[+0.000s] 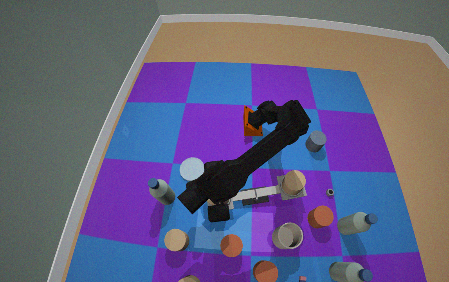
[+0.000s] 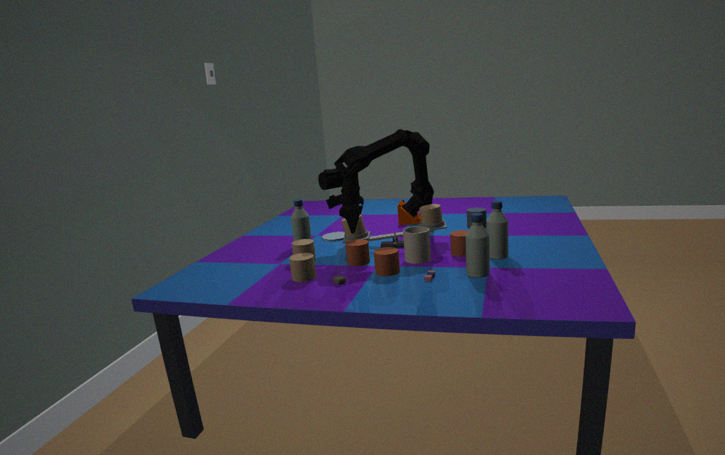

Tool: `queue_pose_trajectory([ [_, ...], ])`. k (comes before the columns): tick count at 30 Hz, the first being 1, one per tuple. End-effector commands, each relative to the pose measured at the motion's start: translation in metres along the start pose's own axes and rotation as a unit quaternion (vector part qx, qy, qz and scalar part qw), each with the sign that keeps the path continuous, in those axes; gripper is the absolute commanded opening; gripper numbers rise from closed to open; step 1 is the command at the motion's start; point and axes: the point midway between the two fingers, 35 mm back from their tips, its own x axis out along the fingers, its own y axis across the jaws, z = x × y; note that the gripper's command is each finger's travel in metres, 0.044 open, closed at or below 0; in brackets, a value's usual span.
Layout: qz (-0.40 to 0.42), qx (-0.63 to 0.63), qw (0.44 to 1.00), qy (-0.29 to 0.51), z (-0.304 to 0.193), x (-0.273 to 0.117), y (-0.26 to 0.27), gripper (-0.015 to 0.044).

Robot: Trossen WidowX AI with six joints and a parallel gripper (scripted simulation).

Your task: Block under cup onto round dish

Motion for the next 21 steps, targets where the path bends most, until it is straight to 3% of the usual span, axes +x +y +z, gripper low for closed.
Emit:
queue_pose_trajectory([
  [1,0.003,-0.002,1.000,-0.005,0.002,-0.008,0.001,0.0000],
  [21,0.009,-0.001,1.000,-0.012,0.003,-0.034,0.003,0.0000],
])
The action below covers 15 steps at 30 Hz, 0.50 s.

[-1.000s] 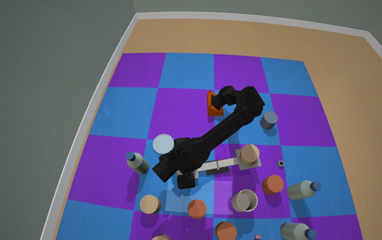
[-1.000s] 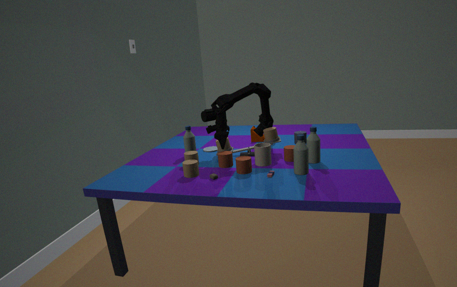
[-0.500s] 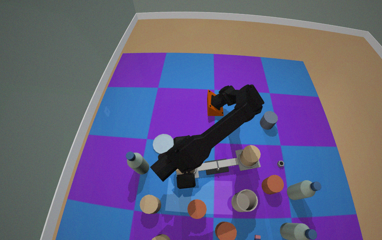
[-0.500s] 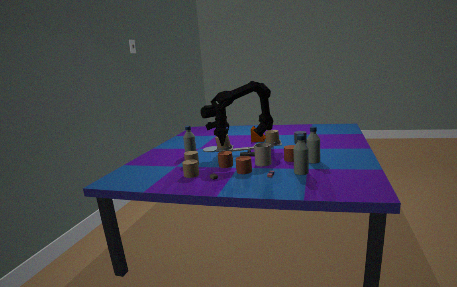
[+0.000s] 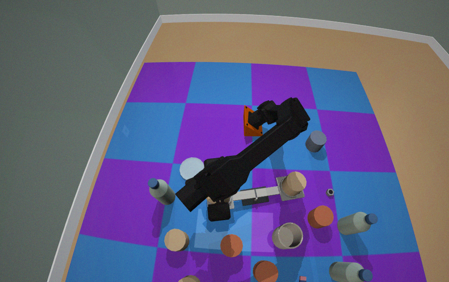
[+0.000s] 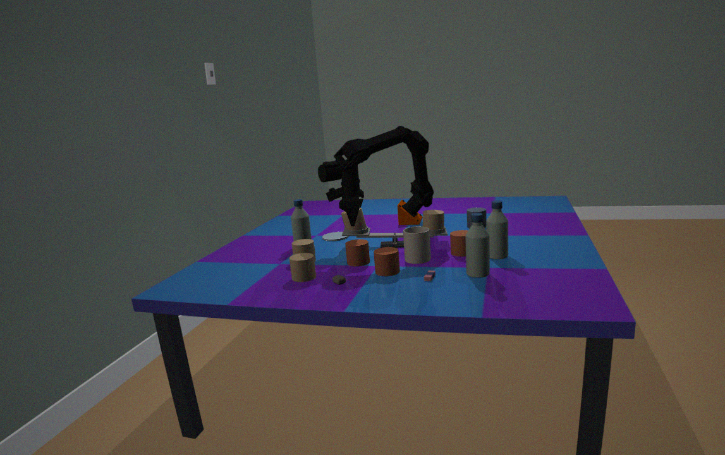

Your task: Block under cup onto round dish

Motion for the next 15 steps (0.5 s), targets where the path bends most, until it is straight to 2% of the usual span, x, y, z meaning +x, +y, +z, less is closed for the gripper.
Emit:
queue_pose_trajectory([
  [1,0.007,-0.003,1.000,-0.012,0.005,-0.011,0.002,0.0000],
  [15,0.011,-0.002,1.000,-0.017,0.005,-0.029,0.002,0.0000],
])
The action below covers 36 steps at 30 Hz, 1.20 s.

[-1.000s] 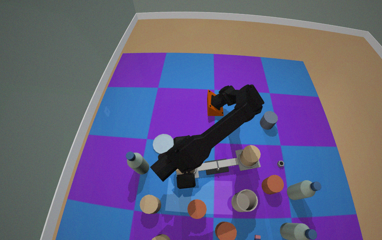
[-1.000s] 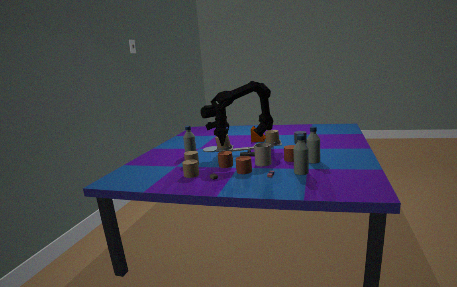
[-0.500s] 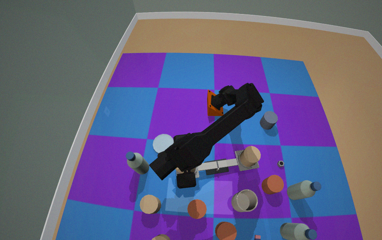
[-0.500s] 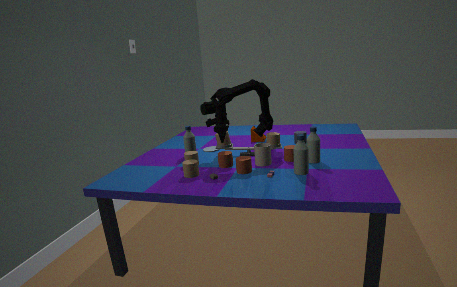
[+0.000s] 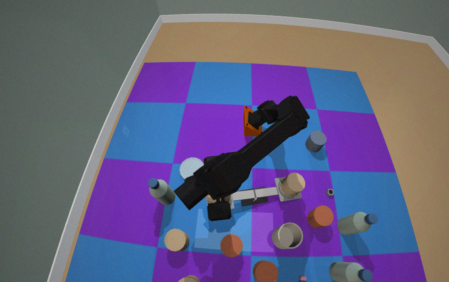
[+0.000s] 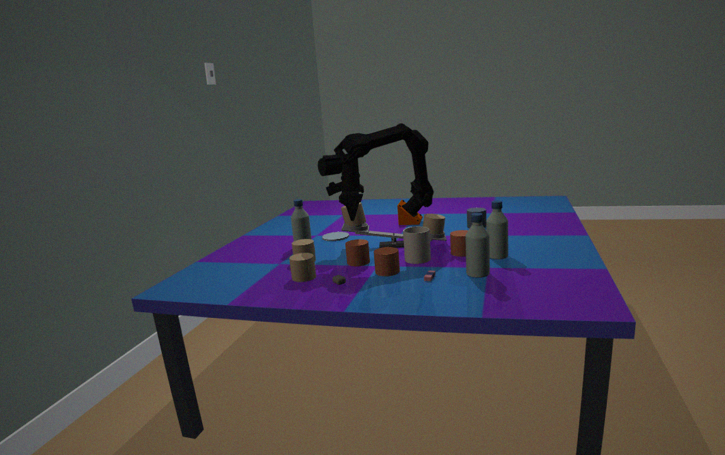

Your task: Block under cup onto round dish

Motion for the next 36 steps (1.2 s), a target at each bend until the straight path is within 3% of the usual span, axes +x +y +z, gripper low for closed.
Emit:
queue_pose_trajectory([
  [1,0.006,-0.002,1.000,-0.014,0.007,-0.012,0.000,0.0000],
  [36,0.015,0.001,1.000,-0.026,0.004,-0.058,-0.004,0.0000],
])
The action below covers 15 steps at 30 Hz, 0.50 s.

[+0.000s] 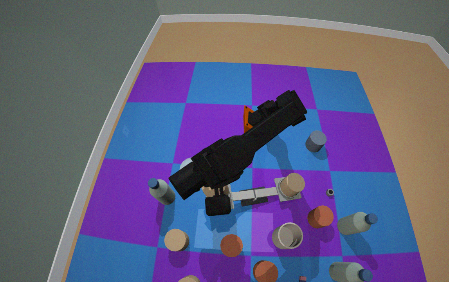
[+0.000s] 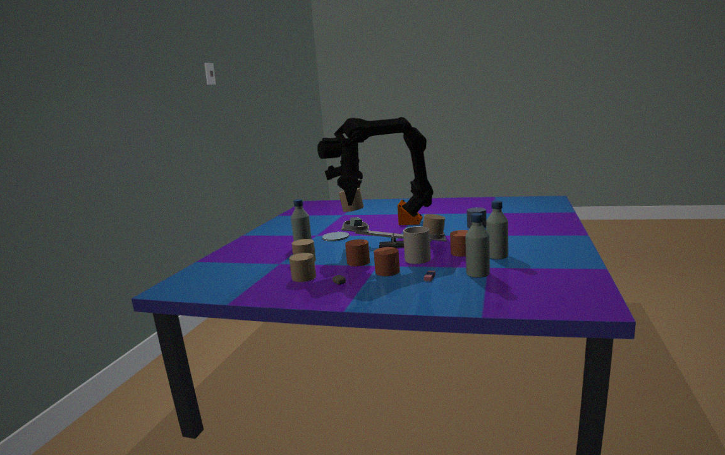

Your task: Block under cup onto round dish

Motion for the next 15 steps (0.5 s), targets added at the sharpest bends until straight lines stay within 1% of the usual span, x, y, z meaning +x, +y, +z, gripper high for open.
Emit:
queue_pose_trajectory([
  [1,0.003,-0.001,1.000,-0.006,0.001,-0.009,-0.001,0.0000],
  [13,0.006,0.000,1.000,-0.010,0.000,-0.024,-0.003,0.0000],
  [15,0.004,0.001,1.000,-0.005,-0.001,-0.018,-0.002,0.0000],
])
